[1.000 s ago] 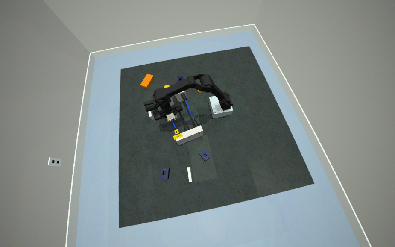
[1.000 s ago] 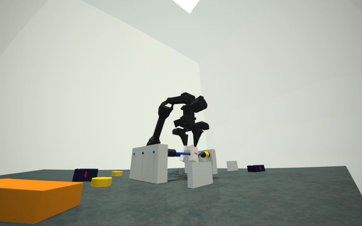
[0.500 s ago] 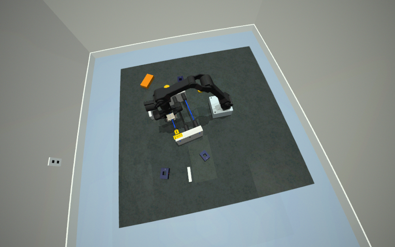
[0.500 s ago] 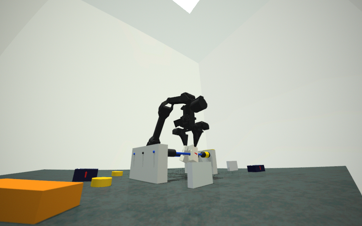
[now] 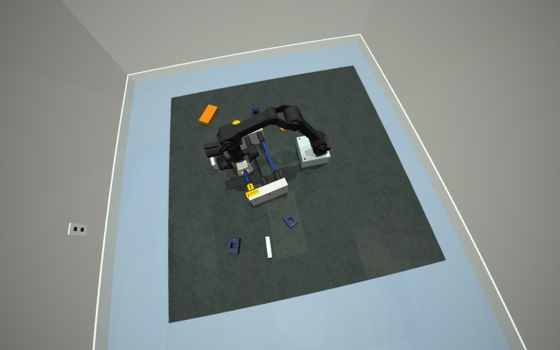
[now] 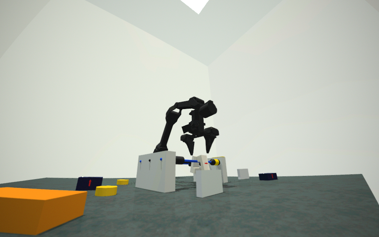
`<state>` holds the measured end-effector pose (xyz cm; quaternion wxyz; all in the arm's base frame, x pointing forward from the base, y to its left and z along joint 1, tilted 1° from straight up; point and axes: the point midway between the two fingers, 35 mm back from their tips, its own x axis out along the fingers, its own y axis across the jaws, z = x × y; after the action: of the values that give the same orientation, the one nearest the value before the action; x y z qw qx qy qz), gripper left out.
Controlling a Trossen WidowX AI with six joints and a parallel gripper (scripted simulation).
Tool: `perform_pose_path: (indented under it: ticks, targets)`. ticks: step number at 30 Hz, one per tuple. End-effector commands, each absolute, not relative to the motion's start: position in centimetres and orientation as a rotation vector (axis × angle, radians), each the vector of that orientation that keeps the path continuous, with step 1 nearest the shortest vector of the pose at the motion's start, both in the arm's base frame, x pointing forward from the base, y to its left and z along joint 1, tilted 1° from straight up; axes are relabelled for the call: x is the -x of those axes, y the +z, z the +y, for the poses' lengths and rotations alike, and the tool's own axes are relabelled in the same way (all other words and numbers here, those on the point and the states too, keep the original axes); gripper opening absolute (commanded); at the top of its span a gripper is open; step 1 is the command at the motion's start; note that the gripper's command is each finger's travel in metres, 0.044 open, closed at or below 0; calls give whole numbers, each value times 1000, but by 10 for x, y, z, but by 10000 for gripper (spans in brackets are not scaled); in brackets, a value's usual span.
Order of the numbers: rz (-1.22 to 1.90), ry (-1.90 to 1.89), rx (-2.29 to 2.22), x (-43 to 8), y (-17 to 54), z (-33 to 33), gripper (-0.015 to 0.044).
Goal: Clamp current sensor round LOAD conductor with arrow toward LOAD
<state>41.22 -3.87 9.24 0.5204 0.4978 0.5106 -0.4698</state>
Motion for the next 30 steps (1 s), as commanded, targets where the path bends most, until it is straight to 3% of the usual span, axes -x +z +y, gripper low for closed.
perform_pose_path:
  ticks: [1,6,30]
  targets:
    - [1225,-1127,-1192,-412,93,-39,440]
    - [1234,-1140,-1189,-413,53,-37,440]
    - [1235,-1141,-1189,-414,25,-36,440]
